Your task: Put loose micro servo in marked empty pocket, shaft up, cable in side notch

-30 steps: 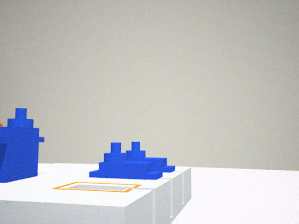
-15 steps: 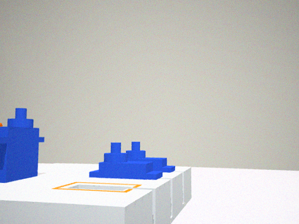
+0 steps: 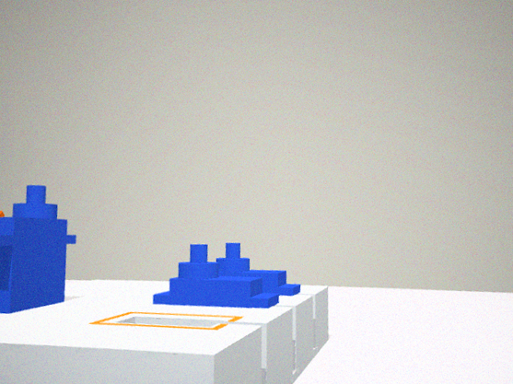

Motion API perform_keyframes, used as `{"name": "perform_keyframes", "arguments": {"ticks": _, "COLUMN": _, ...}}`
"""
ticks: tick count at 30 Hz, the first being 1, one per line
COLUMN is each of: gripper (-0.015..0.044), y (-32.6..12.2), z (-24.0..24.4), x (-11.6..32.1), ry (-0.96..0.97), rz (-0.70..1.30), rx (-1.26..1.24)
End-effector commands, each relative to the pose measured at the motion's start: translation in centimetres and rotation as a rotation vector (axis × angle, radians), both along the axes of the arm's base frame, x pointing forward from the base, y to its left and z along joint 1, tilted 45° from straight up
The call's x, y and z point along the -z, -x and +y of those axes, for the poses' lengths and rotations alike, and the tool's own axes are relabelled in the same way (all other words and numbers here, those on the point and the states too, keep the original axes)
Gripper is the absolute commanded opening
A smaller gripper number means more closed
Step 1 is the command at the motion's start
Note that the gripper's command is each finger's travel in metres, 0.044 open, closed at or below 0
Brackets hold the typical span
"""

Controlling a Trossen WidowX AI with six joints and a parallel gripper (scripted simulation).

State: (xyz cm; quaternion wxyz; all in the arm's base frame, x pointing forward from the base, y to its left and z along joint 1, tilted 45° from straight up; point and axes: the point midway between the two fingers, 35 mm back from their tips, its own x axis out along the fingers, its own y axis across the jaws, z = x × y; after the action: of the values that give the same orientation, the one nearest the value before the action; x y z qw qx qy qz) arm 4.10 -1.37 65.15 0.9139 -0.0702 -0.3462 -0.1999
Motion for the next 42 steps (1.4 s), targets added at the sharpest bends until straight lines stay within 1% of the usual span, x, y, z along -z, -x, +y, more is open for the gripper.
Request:
{"name": "perform_keyframes", "arguments": {"ticks": 1, "gripper": 0.044, "y": -2.6, "z": -1.6, "x": 1.3, "ry": -0.102, "rz": 0.051, "rx": -0.053}}
{"name": "perform_keyframes", "arguments": {"ticks": 6, "gripper": 0.044, "y": -6.0, "z": -3.1, "x": 3.2, "ry": -0.224, "rz": 0.123, "rx": -0.122}}
{"name": "perform_keyframes", "arguments": {"ticks": 9, "gripper": 0.044, "y": -6.8, "z": -3.4, "x": 3.7, "ry": -0.252, "rz": 0.136, "rx": -0.146}}
{"name": "perform_keyframes", "arguments": {"ticks": 16, "gripper": 0.044, "y": -10.0, "z": -4.4, "x": 5.9, "ry": -0.385, "rz": 0.2, "rx": -0.217}}
{"name": "perform_keyframes", "arguments": {"ticks": 20, "gripper": 0.044, "y": -10.6, "z": -4.5, "x": 6.3, "ry": -0.406, "rz": 0.214, "rx": -0.225}}
{"name": "perform_keyframes", "arguments": {"ticks": 23, "gripper": 0.044, "y": -11.9, "z": -4.8, "x": 7.4, "ry": -0.464, "rz": 0.243, "rx": -0.245}}
{"name": "perform_keyframes", "arguments": {"ticks": 34, "gripper": 0.044, "y": -18.7, "z": -5.5, "x": 14.5, "ry": -0.787, "rz": 0.431, "rx": -0.316}}
{"name": "perform_keyframes", "arguments": {"ticks": 42, "gripper": 0.044, "y": -22.7, "z": -4.8, "x": 20.8, "ry": -1.009, "rz": 0.584, "rx": -0.297}}
